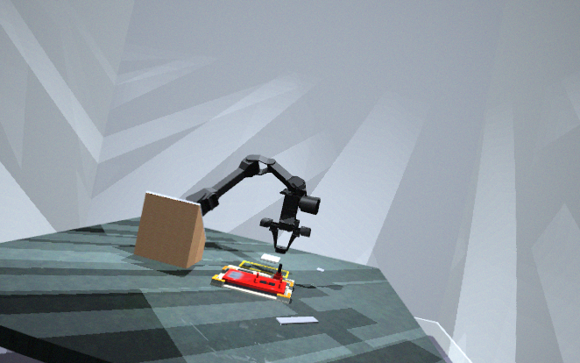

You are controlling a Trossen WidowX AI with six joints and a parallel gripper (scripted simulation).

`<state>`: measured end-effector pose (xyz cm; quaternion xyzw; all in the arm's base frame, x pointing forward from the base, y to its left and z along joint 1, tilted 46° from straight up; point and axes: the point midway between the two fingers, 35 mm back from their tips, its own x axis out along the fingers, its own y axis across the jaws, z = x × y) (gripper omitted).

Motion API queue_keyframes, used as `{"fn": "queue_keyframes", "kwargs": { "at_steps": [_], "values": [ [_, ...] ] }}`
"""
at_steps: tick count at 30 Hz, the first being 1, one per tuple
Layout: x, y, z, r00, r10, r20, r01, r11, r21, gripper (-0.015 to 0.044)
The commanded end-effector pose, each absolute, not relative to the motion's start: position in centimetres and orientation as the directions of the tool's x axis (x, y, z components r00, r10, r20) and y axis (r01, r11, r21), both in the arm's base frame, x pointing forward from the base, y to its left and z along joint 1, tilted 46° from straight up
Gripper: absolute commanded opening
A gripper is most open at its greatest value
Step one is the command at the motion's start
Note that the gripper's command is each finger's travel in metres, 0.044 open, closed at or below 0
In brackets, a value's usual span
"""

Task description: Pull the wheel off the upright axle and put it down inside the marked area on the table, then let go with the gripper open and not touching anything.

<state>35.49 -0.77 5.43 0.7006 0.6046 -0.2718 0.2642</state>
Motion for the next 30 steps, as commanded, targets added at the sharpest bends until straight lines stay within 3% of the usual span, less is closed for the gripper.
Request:
{"fn": "queue_keyframes", "kwargs": {
  "at_steps": [1,30],
  "values": [
    [34.6,0.3,6.3,0.117,0.708,-0.696,0.991,-0.126,0.038,0.0],
    [31.0,5.7,10.0,0.119,0.708,-0.696,0.991,-0.132,0.036,0.0]
  ]
}}
